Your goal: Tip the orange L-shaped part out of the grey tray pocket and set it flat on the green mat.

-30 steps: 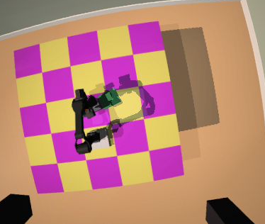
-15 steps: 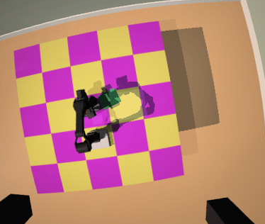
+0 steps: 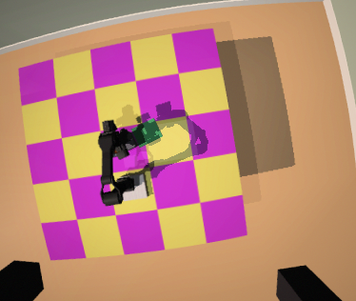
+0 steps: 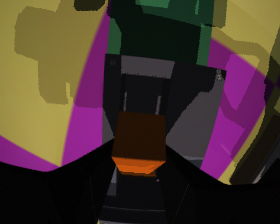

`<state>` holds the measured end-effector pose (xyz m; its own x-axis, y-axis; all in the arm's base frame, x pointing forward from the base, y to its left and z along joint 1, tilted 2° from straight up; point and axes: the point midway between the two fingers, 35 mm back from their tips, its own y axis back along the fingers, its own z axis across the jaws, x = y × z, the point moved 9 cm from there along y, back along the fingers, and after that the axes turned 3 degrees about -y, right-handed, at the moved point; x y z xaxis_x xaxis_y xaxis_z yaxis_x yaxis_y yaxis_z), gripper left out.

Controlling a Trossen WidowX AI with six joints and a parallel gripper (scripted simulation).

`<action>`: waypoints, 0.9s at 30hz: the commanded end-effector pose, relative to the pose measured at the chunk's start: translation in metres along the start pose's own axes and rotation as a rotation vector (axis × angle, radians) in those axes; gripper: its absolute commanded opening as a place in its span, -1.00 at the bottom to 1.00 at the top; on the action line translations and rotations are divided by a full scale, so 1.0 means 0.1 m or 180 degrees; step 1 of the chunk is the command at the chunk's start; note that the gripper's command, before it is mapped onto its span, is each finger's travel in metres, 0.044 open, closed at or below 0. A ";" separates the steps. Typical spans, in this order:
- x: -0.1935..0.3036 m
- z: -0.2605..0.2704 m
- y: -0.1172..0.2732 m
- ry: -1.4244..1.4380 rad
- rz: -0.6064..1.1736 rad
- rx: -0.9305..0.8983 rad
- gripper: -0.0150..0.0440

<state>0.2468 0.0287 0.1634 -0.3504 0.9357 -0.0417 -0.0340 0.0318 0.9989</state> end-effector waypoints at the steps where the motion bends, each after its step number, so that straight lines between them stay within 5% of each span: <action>1: 0.00 0.00 0.00 0.0000 -0.0001 -0.0002 -0.39; 27: 0.00 0.00 0.29 0.0000 -0.0011 0.0005 -0.49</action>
<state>0.2456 0.0294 0.1859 -0.3541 0.9343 -0.0418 -0.0288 0.0338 0.9990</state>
